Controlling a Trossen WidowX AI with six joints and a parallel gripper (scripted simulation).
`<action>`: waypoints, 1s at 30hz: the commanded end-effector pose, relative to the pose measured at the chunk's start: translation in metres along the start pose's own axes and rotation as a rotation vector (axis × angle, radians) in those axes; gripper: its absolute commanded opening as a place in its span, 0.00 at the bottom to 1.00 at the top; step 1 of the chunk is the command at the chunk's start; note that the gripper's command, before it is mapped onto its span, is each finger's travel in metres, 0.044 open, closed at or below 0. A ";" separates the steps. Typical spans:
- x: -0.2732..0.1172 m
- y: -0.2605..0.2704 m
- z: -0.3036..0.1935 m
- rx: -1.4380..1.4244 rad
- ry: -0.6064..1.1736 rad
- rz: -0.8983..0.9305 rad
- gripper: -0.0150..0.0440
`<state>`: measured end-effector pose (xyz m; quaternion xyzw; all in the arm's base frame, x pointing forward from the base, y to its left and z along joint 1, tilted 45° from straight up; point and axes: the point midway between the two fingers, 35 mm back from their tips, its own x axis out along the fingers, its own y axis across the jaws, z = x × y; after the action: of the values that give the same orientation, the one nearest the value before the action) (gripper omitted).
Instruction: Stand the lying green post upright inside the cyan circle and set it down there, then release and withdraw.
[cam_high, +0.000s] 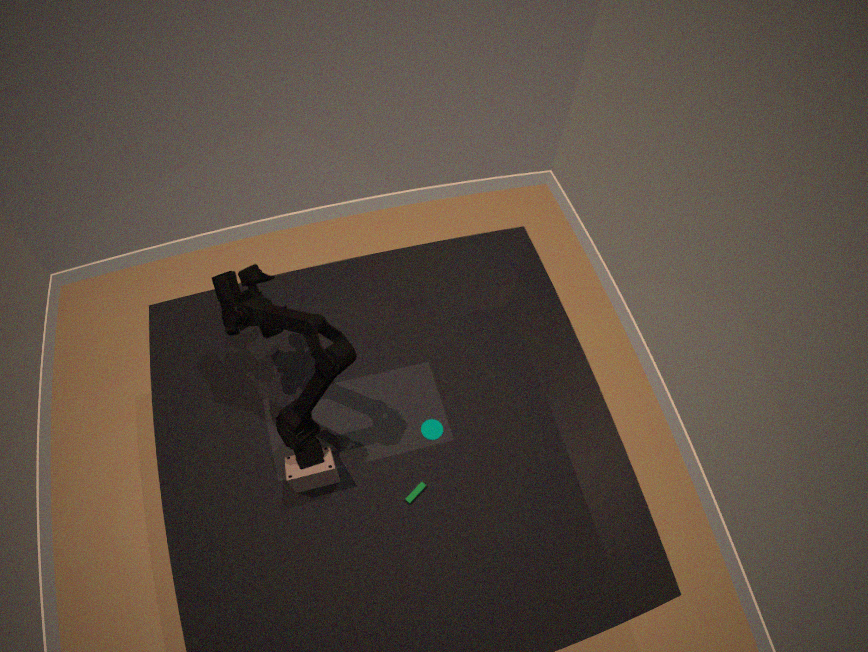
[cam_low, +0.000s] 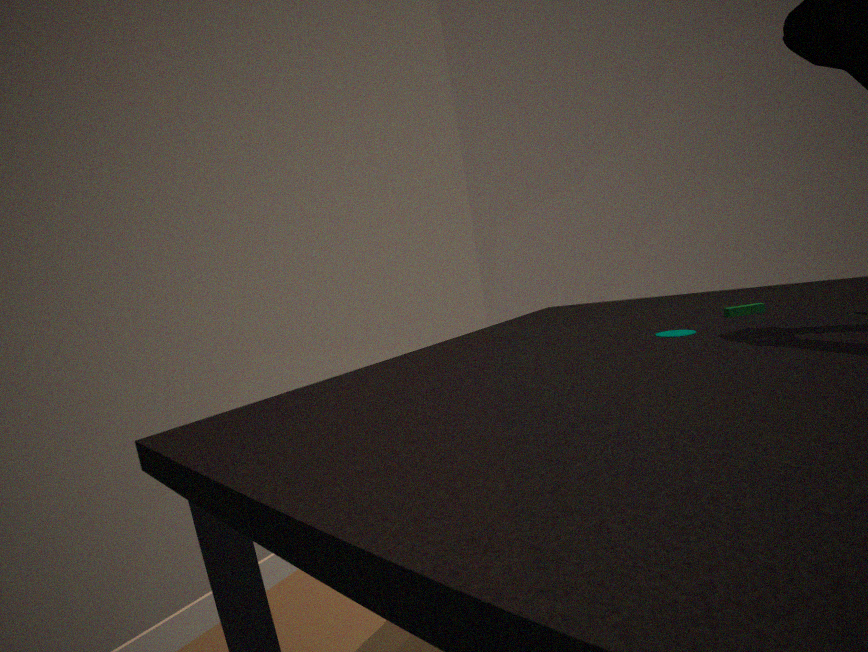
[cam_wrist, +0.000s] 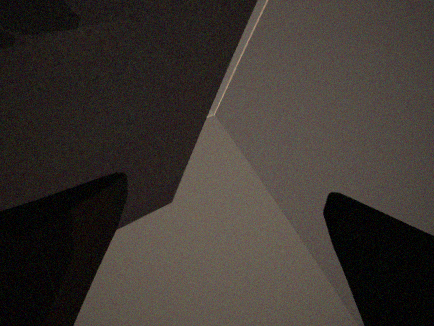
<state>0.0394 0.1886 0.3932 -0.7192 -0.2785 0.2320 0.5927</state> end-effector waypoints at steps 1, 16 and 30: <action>0.001 0.000 0.000 -0.003 0.002 0.001 0.89; 0.084 0.041 0.013 -0.253 0.153 0.203 0.65; 0.168 0.131 -0.040 -0.329 0.269 0.599 0.65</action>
<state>0.1826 0.2596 0.2861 -0.8784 -0.0497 0.2351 0.4131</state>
